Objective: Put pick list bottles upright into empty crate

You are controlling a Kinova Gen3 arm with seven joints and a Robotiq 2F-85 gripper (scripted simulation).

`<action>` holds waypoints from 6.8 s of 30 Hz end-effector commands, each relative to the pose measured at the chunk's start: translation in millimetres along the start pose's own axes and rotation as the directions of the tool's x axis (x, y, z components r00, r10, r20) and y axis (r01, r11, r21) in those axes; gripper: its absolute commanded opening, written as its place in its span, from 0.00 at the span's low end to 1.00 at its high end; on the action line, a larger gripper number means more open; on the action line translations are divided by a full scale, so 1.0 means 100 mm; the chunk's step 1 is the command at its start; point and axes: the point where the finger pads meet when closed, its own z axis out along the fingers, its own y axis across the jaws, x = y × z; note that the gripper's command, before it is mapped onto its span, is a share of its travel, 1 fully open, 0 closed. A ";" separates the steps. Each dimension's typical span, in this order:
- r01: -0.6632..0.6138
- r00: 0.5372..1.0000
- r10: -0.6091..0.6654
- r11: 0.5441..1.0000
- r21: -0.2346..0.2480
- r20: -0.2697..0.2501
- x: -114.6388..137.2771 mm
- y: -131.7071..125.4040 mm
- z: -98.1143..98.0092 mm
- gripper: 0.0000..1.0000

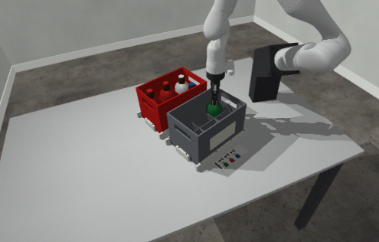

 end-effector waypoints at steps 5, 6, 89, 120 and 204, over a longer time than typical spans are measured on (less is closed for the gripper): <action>0.000 1.000 0.000 1.000 0.001 0.001 0.00 0.00 0.00 0.67; 0.000 1.000 0.000 1.000 0.001 0.001 0.00 0.00 0.00 0.67; 0.000 1.000 0.000 1.000 0.001 0.002 -0.44 -0.15 -0.86 0.67; 0.000 1.000 0.000 1.000 0.001 0.002 -1.72 -0.70 -0.86 0.67; 0.000 1.000 0.000 1.000 0.001 0.002 -2.33 -0.97 -0.16 0.67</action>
